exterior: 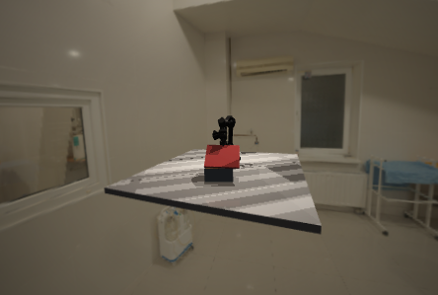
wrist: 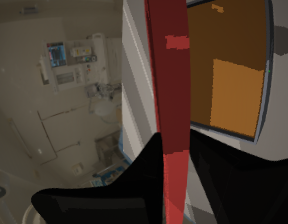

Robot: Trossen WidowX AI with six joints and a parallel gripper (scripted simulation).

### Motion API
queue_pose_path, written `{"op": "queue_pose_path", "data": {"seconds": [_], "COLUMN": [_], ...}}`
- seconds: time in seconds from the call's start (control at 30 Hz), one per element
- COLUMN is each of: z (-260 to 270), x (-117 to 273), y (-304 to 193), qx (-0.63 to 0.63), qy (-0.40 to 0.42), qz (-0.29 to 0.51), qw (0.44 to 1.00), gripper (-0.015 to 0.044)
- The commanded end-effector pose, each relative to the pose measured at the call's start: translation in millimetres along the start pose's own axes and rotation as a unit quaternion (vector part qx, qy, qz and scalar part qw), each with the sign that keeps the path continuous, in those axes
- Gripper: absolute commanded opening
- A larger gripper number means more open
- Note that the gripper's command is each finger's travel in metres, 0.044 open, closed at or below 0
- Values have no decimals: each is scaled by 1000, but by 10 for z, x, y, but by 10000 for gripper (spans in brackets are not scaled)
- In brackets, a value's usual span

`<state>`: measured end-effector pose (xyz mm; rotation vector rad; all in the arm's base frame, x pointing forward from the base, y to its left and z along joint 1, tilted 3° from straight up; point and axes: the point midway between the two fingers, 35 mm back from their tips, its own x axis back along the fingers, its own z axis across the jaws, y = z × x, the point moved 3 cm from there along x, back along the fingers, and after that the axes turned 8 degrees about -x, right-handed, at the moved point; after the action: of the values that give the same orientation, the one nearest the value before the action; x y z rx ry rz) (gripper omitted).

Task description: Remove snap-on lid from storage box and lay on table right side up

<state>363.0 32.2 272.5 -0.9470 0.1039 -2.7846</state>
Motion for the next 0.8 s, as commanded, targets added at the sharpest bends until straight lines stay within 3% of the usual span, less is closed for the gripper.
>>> {"op": "queue_pose_path", "data": {"seconds": [0.0, 0.77], "z": [9, -95], "x": [33, 80], "y": [-84, -527], "qx": [0, -2], "qy": [7, 7], "qz": [0, 1], "qw": [1000, 1000], "gripper": [0, 0]}}
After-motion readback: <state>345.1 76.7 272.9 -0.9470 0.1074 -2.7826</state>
